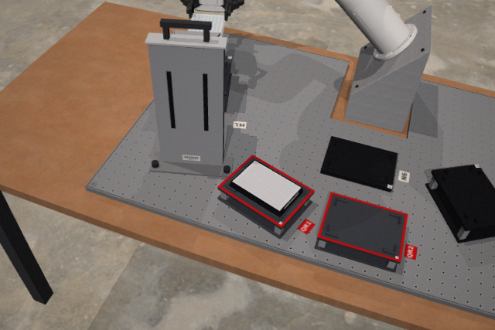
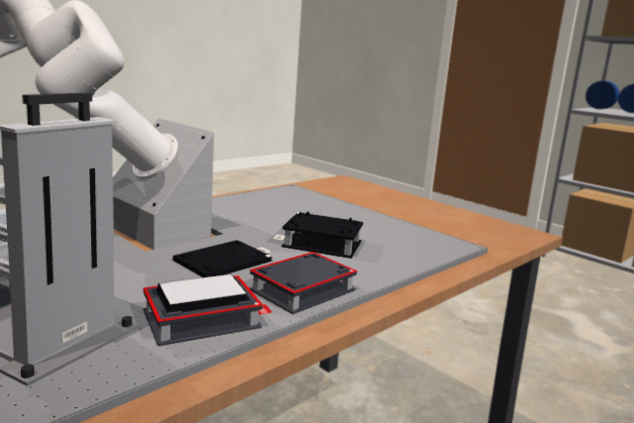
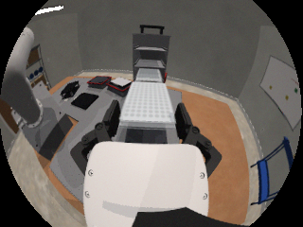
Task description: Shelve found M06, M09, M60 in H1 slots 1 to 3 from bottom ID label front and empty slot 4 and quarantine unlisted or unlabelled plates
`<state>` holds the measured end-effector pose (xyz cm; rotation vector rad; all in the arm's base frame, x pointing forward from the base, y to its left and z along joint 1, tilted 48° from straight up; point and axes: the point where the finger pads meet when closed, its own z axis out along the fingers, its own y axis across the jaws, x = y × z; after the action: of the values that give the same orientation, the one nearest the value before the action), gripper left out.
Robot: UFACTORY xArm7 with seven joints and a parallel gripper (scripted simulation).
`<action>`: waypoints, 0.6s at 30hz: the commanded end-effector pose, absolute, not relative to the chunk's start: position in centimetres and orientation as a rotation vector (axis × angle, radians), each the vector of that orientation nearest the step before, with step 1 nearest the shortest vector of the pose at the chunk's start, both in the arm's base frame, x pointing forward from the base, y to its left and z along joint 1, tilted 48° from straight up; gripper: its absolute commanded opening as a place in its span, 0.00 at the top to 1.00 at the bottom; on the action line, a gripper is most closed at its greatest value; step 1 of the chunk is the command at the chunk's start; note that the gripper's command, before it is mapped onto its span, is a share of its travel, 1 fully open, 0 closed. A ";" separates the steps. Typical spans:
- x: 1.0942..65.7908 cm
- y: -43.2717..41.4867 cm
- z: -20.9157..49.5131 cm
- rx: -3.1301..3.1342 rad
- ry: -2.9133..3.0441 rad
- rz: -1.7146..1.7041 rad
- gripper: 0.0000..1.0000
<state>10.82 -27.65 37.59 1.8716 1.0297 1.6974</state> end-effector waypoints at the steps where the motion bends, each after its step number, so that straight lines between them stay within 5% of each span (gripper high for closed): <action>1: 10.8 -28.0 37.4 1.871 1.032 1.695 1.00; 18: 10.9 -29.8 35.7 1.871 1.032 1.695 1.00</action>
<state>10.86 -29.58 35.87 1.8716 1.0299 1.6974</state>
